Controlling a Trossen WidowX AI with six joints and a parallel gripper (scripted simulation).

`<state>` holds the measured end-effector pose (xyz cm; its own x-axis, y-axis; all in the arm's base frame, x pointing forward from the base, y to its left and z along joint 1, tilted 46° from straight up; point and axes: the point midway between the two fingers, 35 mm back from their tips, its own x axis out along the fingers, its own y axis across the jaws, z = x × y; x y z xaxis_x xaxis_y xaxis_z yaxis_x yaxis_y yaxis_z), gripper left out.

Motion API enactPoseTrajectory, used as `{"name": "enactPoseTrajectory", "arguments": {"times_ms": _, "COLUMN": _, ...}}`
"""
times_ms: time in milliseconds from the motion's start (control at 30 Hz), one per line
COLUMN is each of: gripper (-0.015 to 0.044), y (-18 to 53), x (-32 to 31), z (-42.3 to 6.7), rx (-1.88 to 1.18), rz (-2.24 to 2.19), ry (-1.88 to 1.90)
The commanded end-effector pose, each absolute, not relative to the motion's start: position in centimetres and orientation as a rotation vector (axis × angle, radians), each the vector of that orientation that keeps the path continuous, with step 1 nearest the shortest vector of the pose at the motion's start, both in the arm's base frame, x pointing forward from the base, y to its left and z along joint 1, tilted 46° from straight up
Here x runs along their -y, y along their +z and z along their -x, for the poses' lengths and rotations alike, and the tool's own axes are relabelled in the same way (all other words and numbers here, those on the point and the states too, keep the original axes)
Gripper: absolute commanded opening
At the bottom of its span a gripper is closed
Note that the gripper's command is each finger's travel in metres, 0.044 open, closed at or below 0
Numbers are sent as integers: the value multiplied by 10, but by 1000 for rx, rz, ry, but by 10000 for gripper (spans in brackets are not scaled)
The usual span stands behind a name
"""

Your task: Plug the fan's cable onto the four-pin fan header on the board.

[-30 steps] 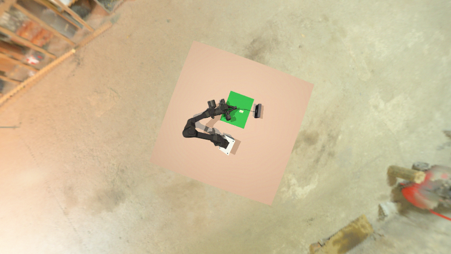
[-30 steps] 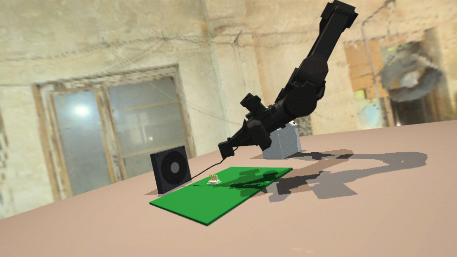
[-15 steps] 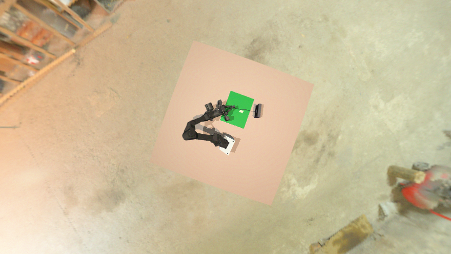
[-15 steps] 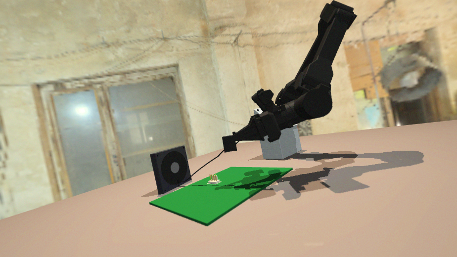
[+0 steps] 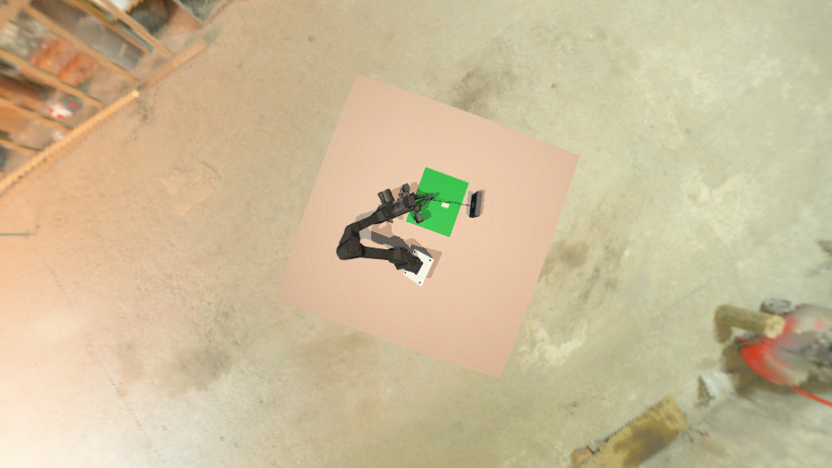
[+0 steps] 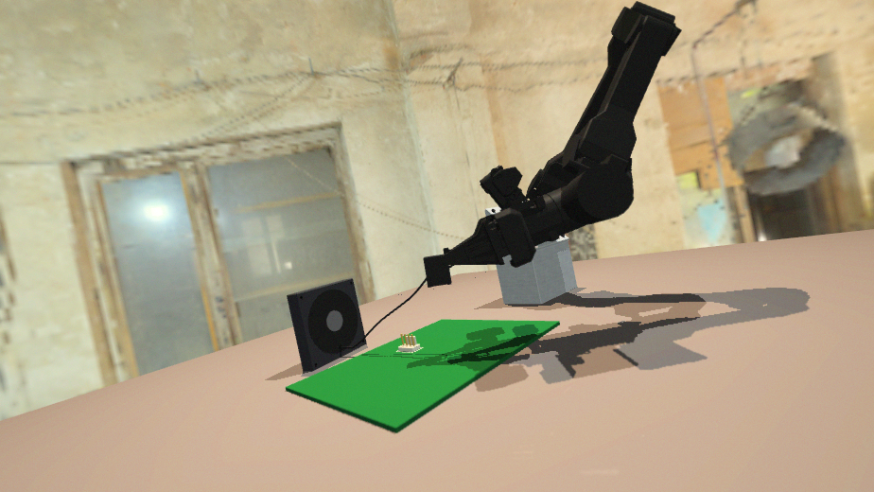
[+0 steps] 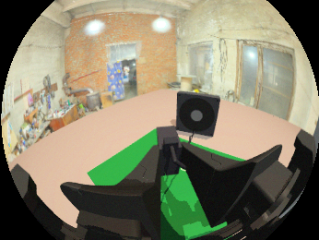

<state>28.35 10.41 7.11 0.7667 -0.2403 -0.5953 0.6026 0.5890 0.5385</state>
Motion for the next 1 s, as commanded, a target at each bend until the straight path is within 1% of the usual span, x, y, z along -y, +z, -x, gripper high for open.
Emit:
{"name": "enactPoseTrajectory", "arguments": {"times_ms": 0, "gripper": 0, "y": 73, "x": -103, "z": -284, "rx": -500, "rz": -801, "ry": -513}}
{"name": "enactPoseTrajectory", "arguments": {"times_ms": 967, "gripper": 0, "y": 67, "x": -116, "z": -279, "rx": -495, "rz": -800, "ry": -520}}
